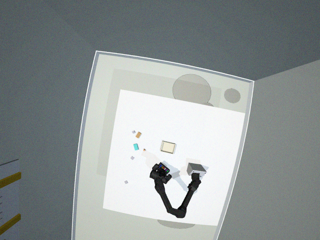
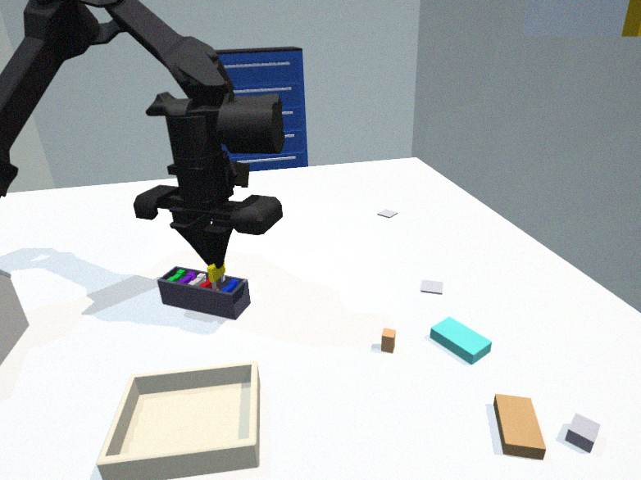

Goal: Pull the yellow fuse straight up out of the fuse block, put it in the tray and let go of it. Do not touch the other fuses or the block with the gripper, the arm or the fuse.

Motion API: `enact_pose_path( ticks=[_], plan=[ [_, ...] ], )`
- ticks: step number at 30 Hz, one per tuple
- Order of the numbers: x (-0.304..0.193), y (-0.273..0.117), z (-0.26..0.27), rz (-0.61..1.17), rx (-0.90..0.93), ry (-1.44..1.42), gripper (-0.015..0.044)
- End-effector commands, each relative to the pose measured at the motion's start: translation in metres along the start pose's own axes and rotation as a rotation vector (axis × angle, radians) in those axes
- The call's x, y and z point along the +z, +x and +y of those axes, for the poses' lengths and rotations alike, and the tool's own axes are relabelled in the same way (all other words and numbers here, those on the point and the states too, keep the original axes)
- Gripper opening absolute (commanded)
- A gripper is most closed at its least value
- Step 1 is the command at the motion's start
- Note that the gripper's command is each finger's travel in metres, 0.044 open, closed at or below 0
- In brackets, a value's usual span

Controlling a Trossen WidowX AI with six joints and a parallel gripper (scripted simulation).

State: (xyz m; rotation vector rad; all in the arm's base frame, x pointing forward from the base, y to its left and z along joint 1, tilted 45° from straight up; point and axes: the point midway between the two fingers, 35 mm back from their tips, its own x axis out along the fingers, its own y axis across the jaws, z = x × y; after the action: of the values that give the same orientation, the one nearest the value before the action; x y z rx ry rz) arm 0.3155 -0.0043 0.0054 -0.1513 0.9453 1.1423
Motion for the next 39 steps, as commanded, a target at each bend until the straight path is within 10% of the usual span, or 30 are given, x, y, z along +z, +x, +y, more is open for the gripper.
enact_pose_path(
  ticks=[1, 39],
  plan=[
    [0.000, -0.003, 0.000, 0.003, -0.001, -0.004, 0.0000],
    [-0.051, -0.035, -0.038, 0.017, -0.013, 0.000, 0.0000]
  ],
)
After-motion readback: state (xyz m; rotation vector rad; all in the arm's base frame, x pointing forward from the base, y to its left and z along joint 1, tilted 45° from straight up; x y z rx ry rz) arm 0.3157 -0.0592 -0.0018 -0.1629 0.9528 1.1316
